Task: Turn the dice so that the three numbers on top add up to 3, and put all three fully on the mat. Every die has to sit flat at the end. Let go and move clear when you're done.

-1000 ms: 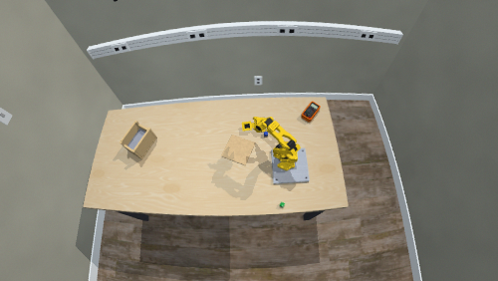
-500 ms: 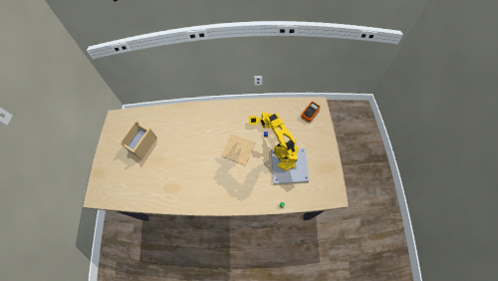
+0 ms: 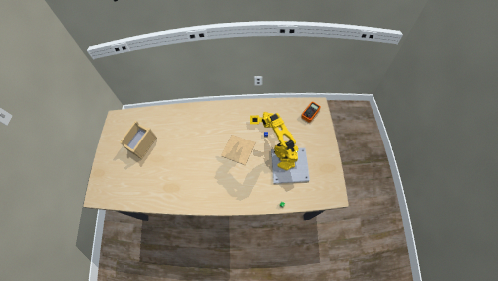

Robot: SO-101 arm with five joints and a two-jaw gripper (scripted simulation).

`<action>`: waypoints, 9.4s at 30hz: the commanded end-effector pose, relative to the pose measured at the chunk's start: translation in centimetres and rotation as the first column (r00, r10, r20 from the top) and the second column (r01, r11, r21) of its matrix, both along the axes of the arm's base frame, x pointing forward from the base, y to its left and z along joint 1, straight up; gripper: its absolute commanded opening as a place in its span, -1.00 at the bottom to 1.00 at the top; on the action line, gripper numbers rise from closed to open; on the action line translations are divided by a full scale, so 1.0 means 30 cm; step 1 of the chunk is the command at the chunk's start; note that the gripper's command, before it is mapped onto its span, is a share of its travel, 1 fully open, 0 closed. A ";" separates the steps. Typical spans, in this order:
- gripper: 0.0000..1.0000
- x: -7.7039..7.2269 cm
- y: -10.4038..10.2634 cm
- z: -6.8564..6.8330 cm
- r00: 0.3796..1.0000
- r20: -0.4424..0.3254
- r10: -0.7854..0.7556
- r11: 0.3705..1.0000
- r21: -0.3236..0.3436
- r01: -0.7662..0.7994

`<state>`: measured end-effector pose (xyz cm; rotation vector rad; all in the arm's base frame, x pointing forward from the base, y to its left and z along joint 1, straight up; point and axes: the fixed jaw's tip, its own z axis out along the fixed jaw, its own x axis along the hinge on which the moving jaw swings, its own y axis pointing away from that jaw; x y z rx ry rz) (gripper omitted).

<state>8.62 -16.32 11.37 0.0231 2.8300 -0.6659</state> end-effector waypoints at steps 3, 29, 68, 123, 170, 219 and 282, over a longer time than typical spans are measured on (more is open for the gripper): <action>-0.44 -0.003 -0.003 -0.003 1.000 -0.012 0.002 1.000 0.016 -0.002; -0.44 -0.034 0.058 -0.240 0.975 -0.216 0.052 0.902 0.429 0.047; -0.44 -0.042 0.059 -0.283 0.974 -0.223 0.043 0.894 0.444 0.062; -0.60 -0.043 0.048 -0.391 0.974 -0.223 0.043 0.894 0.444 0.062; -1.00 -0.045 0.027 -0.391 0.974 -0.223 0.043 0.894 0.444 0.062; -1.00 -0.045 0.026 -0.224 0.974 -0.223 0.043 0.894 0.444 0.062; -1.00 0.147 0.212 -0.255 0.758 -0.222 0.613 0.757 0.441 -0.483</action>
